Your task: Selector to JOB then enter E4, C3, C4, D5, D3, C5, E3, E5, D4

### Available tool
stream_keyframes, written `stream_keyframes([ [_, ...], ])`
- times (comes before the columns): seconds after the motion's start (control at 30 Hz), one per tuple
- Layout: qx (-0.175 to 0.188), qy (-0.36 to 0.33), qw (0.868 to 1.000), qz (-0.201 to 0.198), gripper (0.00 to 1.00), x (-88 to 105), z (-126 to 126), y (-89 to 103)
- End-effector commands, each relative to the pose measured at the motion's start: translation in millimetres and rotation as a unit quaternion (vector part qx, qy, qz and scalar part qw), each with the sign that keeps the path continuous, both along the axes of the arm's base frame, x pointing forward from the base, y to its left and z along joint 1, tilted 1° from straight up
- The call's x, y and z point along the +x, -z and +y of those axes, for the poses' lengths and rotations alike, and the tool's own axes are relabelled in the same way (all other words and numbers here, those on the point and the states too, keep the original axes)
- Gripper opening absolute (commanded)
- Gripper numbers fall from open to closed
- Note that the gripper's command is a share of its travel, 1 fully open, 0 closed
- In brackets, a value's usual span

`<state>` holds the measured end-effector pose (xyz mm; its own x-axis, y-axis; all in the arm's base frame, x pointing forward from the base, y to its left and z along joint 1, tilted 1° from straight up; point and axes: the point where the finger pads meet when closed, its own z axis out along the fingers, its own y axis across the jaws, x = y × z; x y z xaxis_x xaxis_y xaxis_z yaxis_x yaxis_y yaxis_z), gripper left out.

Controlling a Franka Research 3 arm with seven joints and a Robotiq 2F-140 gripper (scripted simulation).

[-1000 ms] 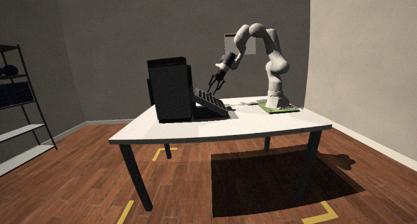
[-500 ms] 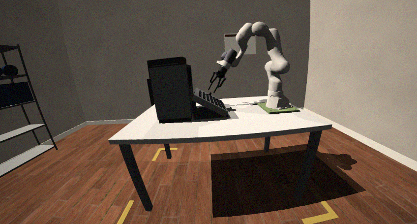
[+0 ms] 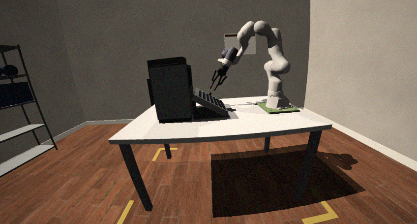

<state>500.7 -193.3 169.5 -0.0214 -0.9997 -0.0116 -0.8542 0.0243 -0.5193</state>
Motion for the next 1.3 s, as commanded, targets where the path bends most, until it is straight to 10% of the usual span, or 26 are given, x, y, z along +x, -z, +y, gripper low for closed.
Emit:
stream_keyframes([
  [0.0, 0.010, 0.016, 1.000, 0.004, 0.10, -1.7, 1.5, -0.7],
  [1.07, 0.010, 0.015, 1.000, 0.004, 0.10, -1.7, 1.9, -0.6],
  [1.27, 0.003, 0.003, 1.000, 0.004, 0.10, 1.4, 61.7, 8.1],
])
